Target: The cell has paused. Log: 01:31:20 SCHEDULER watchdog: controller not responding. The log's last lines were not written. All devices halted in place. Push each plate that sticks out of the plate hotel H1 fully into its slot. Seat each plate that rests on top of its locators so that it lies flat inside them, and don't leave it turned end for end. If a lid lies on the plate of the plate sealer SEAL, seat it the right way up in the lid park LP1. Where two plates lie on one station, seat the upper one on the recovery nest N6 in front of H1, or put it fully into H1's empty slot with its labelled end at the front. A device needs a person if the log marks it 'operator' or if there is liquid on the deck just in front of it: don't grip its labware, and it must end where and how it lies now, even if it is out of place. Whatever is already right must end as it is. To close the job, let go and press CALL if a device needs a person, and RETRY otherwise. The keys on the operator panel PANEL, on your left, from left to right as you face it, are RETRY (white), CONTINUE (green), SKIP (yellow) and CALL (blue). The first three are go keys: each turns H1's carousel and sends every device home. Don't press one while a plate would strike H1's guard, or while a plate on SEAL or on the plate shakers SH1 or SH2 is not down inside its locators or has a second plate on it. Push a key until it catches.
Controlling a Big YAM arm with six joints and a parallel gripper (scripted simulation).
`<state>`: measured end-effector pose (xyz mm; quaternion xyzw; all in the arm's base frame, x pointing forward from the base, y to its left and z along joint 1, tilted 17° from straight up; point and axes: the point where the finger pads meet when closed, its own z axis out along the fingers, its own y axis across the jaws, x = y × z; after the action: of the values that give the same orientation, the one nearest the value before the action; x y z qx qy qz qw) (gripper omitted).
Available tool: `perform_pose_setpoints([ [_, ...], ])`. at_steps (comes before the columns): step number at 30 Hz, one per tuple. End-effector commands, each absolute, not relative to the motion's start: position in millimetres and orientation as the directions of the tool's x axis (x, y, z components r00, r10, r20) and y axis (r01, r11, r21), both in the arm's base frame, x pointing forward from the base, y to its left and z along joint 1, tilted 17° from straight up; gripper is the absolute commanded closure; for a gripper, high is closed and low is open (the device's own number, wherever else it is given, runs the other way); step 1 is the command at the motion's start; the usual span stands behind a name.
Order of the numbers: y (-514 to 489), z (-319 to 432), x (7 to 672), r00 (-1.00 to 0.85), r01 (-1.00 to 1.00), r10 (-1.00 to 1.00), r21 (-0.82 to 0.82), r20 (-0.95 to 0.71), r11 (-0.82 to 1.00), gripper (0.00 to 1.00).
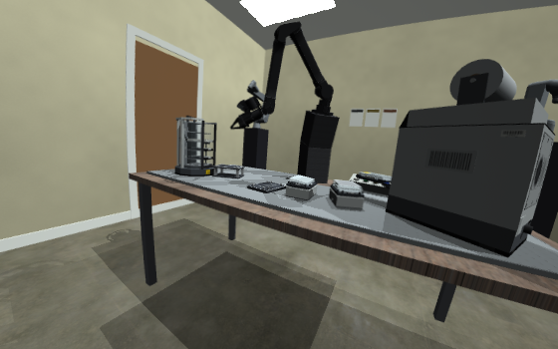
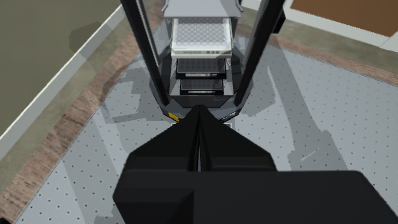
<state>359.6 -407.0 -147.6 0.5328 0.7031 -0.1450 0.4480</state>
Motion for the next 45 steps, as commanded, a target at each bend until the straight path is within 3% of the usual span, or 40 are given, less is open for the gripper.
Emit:
perform_pose_setpoints([
  [1,-415.5,-132.5,350.9,-0.031,0.884,0.613,0.264,-0.79,0.385,1.0],
  [45,-406.4,-137.1,352.4,-0.054,0.882,0.626,0.257,-0.778,0.396,1.0],
])
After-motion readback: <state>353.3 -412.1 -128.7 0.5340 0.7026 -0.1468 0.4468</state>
